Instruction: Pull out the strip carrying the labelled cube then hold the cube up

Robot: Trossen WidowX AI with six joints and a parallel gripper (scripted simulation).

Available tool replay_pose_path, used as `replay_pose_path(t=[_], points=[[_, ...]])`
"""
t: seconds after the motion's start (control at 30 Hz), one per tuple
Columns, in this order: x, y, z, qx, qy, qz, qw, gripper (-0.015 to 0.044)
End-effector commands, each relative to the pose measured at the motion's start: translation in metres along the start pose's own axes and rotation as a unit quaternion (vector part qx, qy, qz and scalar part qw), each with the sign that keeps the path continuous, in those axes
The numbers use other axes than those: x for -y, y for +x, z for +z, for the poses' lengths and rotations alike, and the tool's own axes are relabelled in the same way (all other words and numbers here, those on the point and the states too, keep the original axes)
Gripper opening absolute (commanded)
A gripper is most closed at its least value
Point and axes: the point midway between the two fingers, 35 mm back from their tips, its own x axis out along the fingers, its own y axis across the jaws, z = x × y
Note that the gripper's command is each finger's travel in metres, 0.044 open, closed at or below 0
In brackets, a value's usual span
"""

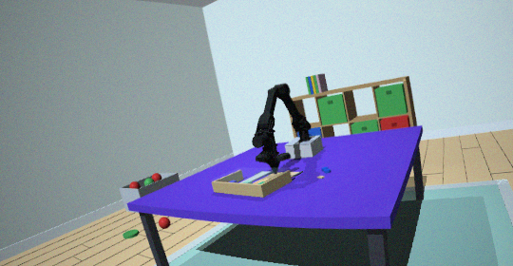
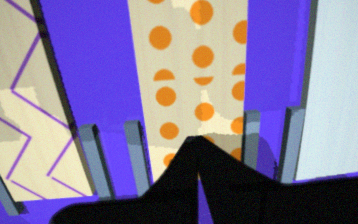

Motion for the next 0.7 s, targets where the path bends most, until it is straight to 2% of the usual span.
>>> replay_pose_path(t=[0.0,0.67], points=[[0.001,0.004,-0.011,-0.009,0.003,-0.002,1.0,0.0],[0.001,0.005,-0.041,-0.011,0.003,-0.002,1.0,0.0]])
